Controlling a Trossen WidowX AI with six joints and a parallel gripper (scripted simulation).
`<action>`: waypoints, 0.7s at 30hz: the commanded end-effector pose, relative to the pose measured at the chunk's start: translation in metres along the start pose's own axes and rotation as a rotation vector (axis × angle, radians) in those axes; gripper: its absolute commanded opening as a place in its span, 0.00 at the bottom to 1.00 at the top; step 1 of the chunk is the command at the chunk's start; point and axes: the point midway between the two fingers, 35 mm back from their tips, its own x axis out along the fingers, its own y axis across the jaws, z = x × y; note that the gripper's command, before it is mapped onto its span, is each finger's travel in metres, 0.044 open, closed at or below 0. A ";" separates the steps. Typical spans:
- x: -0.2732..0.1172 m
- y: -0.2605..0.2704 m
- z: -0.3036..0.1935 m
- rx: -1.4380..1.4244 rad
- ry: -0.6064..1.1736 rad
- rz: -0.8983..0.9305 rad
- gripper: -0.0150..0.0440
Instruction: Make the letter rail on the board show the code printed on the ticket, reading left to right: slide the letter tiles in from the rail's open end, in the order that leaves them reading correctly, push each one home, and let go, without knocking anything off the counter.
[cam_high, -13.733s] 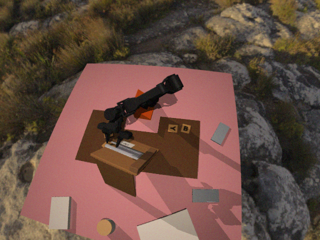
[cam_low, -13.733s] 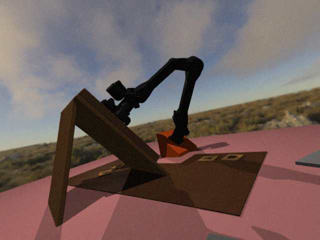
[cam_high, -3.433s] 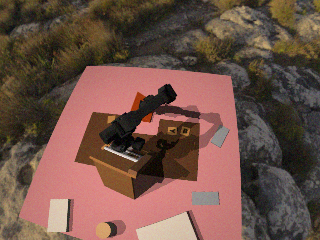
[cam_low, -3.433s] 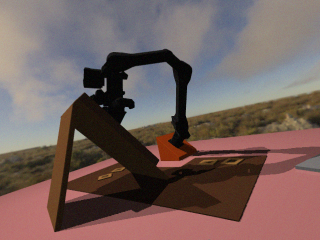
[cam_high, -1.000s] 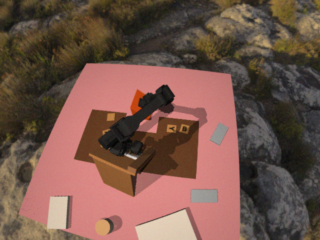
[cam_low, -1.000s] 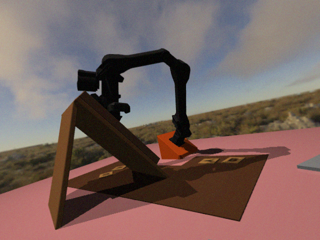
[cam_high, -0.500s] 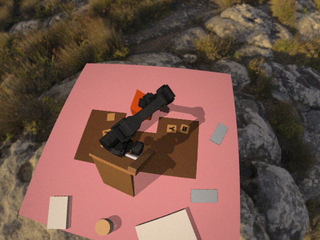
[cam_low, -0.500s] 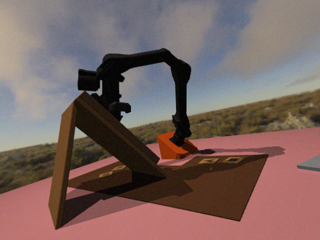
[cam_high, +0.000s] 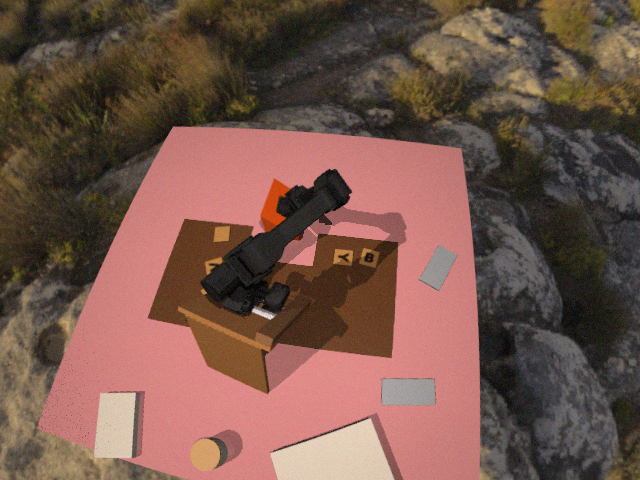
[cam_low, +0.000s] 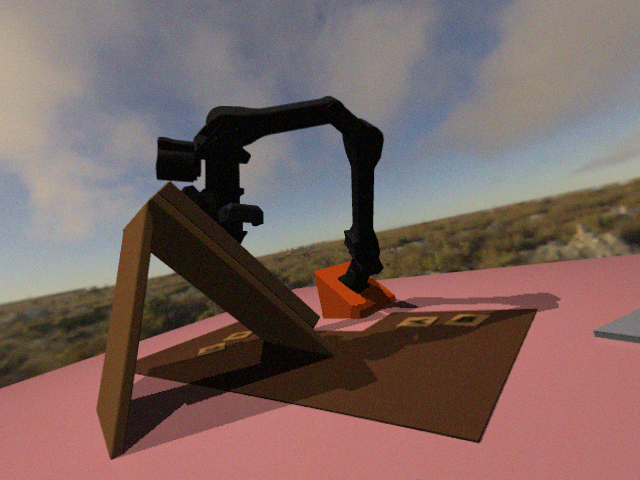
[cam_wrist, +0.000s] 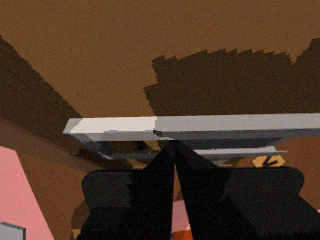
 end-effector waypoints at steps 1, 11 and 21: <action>0.000 0.003 0.000 0.003 0.000 0.005 0.25; 0.000 0.006 0.000 0.003 0.000 0.005 0.25; -0.006 0.003 -0.004 0.004 0.000 0.005 0.25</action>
